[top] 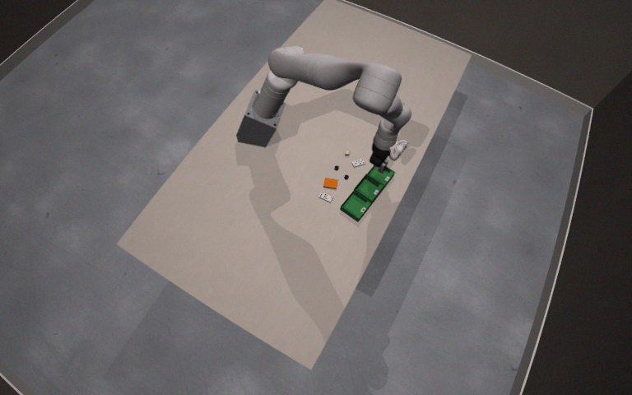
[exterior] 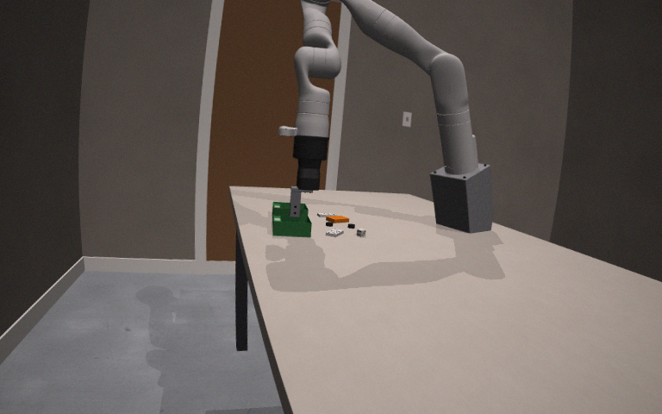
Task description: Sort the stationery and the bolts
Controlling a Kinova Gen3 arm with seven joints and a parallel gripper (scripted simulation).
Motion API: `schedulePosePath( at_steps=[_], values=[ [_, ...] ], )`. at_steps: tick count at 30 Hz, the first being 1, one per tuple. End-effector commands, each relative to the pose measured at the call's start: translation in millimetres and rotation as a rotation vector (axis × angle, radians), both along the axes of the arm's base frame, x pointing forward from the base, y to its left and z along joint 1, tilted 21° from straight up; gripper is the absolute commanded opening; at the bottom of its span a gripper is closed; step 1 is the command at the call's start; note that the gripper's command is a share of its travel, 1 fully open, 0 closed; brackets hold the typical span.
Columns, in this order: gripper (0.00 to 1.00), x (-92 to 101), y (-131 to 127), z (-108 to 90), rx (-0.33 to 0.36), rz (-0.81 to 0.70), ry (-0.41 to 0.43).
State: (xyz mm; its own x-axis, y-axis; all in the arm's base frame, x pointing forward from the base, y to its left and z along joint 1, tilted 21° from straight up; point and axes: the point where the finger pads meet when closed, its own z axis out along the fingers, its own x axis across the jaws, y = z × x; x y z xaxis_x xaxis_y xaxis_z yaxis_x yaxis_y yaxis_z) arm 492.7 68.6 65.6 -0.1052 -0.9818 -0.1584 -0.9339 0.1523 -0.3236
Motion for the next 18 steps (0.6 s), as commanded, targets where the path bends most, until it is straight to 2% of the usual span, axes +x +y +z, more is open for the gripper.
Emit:
schedulePosePath(
  at_steps=[1, 10, 18],
  values=[
    [0.31, 0.7, -3, 5.9, -0.003, -0.004, -0.007],
    [0.31, -10.3, -6, 35.1, -0.003, -0.004, -0.007],
    [0.31, -10.2, -6, 35.1, -0.003, -0.004, -0.007]
  ],
)
